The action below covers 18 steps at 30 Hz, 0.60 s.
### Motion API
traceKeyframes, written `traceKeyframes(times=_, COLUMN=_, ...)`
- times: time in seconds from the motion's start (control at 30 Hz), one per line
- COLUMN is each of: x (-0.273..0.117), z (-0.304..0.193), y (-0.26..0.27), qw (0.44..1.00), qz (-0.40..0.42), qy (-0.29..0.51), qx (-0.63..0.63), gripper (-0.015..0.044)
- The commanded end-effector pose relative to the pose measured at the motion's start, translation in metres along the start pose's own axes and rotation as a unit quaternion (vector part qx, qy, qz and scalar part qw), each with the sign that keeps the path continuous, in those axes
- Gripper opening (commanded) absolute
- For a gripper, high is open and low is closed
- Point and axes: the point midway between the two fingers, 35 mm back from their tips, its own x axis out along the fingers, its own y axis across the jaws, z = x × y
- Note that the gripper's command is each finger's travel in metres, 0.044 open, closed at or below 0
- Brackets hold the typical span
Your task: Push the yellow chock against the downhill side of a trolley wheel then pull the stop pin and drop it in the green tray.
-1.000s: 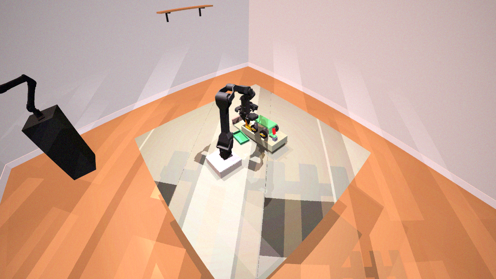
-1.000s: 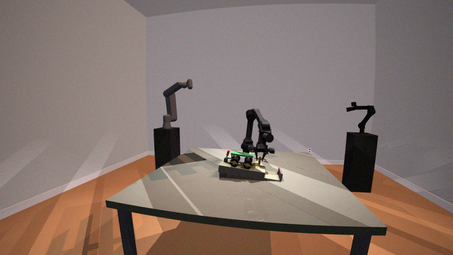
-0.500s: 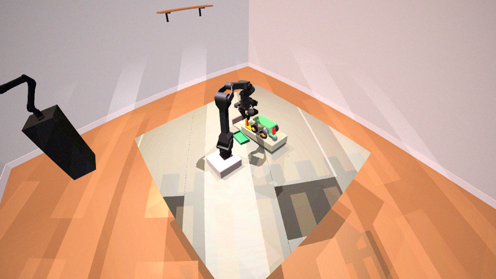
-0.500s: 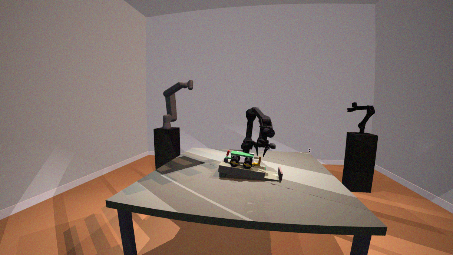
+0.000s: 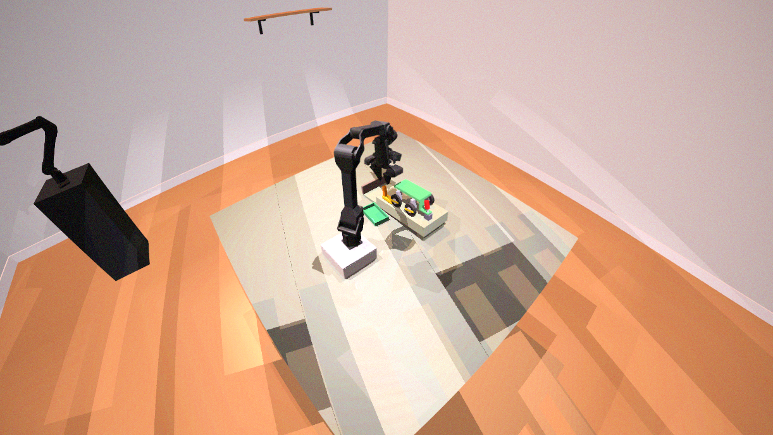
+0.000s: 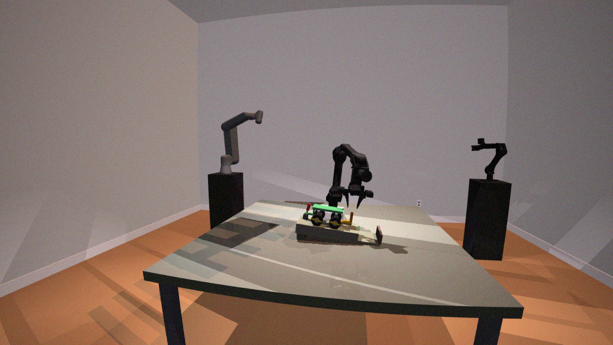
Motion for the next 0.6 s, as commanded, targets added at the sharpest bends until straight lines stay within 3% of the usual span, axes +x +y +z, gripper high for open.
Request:
traceKeyframes(times=0.0, x=-0.008, z=0.006, y=-0.01, qw=0.998, qz=-0.005, qy=-0.017, qx=-0.055, gripper=0.019)
traceKeyframes(times=0.57, x=-0.016, z=0.028, y=-0.085, qw=0.936, qz=-0.054, qy=-0.011, qx=-0.347, gripper=0.019)
